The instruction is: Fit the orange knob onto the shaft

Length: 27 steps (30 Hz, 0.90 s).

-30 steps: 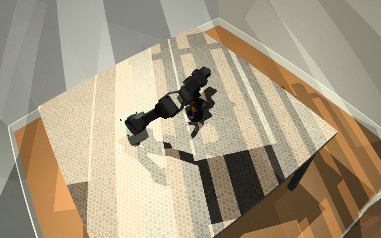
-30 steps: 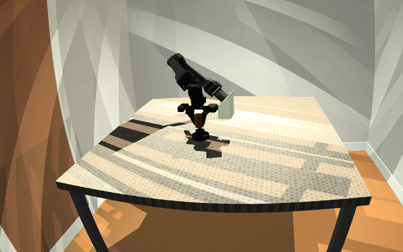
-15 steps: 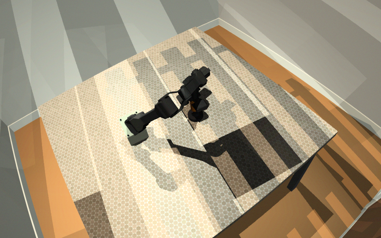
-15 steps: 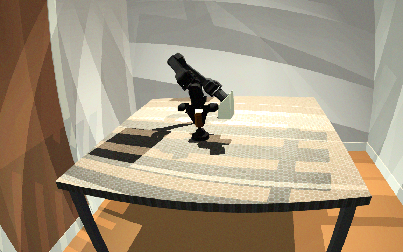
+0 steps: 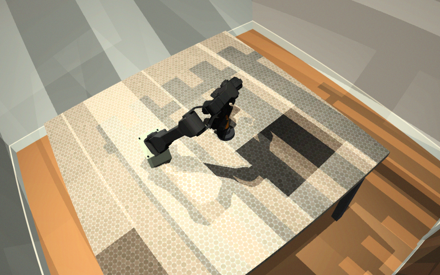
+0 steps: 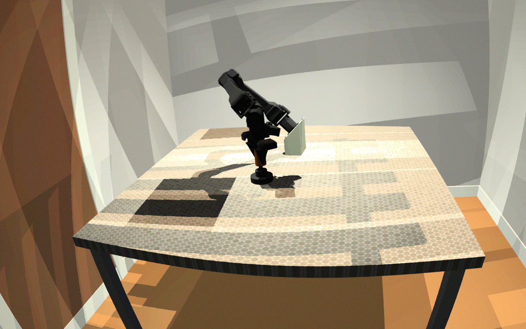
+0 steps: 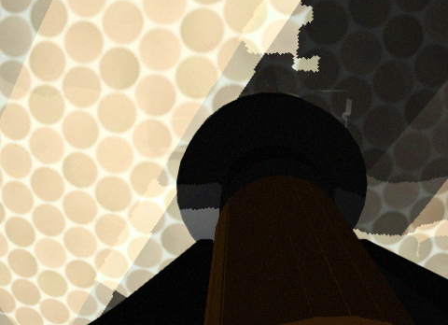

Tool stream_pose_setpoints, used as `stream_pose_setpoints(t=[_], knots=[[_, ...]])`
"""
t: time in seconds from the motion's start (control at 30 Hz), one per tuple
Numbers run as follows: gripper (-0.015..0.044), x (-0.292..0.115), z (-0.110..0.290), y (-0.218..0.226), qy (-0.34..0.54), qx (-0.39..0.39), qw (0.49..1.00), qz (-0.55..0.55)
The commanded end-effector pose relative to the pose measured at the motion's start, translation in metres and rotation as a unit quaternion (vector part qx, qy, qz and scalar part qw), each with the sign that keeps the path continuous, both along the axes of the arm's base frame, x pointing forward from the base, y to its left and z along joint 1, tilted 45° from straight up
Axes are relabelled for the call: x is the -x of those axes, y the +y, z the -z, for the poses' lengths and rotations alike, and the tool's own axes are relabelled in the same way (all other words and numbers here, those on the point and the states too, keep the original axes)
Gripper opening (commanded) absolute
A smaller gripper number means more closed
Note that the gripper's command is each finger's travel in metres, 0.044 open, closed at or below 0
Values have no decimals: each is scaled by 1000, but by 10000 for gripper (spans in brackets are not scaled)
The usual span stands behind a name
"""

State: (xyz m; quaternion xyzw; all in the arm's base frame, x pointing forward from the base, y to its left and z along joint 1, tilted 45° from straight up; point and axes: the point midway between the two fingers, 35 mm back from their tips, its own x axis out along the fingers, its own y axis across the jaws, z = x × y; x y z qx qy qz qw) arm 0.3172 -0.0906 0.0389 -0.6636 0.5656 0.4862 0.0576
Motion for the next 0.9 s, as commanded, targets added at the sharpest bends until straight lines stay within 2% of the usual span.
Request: stream_pose_setpoints(t=[0.0, 0.27, 0.43, 0.63, 0.87], knots=[[0, -1, 0, 0, -117, 19, 986, 116], [0, -3, -1, 0, -294, 47, 907, 298], [0, -3, -3, 1, -391, 62, 829, 396], [0, -1, -3, 2, -499, 79, 699, 507], [0, 0, -3, 3, -600, 95, 507, 612]])
